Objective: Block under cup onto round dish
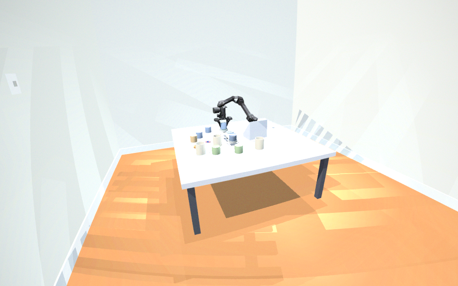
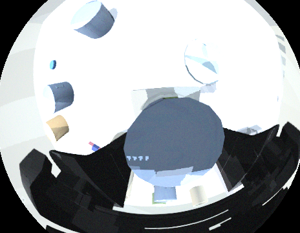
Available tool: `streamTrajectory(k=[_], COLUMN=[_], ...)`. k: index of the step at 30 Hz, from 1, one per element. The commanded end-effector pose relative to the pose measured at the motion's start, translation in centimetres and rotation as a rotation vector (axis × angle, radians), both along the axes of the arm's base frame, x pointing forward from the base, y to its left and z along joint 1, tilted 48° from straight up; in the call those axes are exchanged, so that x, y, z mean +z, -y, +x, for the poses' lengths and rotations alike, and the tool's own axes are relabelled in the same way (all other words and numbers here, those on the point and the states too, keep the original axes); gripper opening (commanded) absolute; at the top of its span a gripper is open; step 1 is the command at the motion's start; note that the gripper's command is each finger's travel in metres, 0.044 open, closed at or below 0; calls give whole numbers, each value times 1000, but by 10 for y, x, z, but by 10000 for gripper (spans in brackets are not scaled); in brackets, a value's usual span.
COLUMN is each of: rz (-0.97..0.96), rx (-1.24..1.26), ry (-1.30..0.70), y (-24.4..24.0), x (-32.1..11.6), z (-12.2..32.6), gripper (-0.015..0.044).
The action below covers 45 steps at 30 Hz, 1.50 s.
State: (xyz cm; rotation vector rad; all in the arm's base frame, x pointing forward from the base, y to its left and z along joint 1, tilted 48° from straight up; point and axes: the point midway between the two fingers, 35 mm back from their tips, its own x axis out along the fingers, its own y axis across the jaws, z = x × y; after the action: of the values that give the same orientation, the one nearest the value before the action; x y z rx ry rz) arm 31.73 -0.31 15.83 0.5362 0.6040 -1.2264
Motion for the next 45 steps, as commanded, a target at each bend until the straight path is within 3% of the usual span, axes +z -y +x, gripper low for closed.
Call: streamTrajectory(k=[1, 45], rz=[0, 1], rx=[4, 29], ry=[26, 35], y=[-6, -45], x=[8, 48], z=[3, -16], gripper=[0, 0])
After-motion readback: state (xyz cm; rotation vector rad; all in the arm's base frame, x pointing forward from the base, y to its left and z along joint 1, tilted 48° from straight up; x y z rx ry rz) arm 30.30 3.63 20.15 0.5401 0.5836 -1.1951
